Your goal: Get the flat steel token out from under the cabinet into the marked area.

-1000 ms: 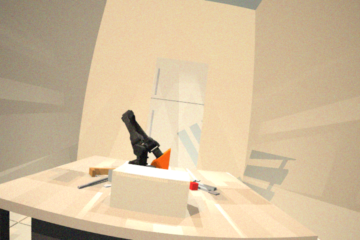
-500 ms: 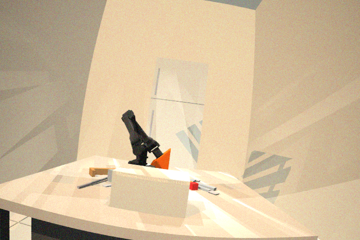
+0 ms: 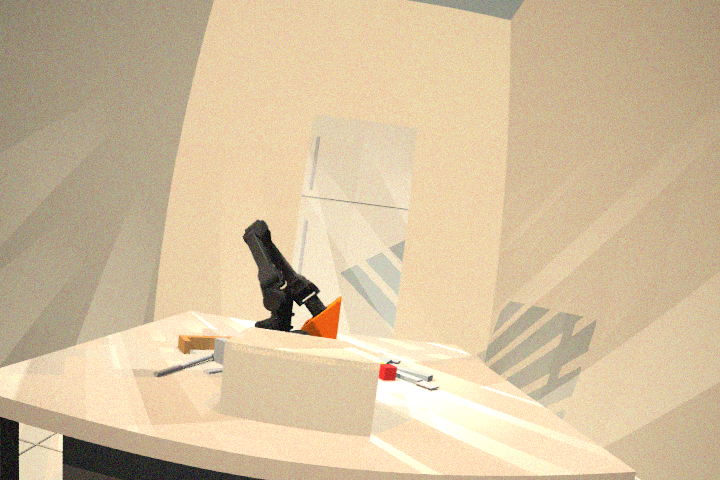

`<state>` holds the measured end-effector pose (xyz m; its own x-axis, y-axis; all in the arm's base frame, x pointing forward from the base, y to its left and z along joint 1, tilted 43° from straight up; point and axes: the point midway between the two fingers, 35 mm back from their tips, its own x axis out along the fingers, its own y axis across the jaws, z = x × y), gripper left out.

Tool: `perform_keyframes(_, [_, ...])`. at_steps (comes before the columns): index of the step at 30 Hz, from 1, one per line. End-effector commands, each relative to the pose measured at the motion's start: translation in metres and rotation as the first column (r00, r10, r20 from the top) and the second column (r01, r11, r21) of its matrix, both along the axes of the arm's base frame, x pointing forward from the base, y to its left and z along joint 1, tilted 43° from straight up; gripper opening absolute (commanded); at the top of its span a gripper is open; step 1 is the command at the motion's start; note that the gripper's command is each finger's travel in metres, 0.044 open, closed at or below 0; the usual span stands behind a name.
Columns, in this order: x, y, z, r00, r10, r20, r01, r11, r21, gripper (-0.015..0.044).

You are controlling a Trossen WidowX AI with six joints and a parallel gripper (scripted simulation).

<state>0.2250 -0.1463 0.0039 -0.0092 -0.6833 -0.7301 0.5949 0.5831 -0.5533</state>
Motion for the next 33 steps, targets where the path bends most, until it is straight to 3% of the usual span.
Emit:
perform_keyframes(1, [-0.0022, -0.0029, 0.0027, 1.0, -0.01, 0.009, 0.01, 1.0, -0.008, 0.0])
perform_keyframes(33, [-0.0007, -0.0061, 0.0058, 1.0, -0.01, 0.009, 0.01, 1.0, -0.009, 0.0])
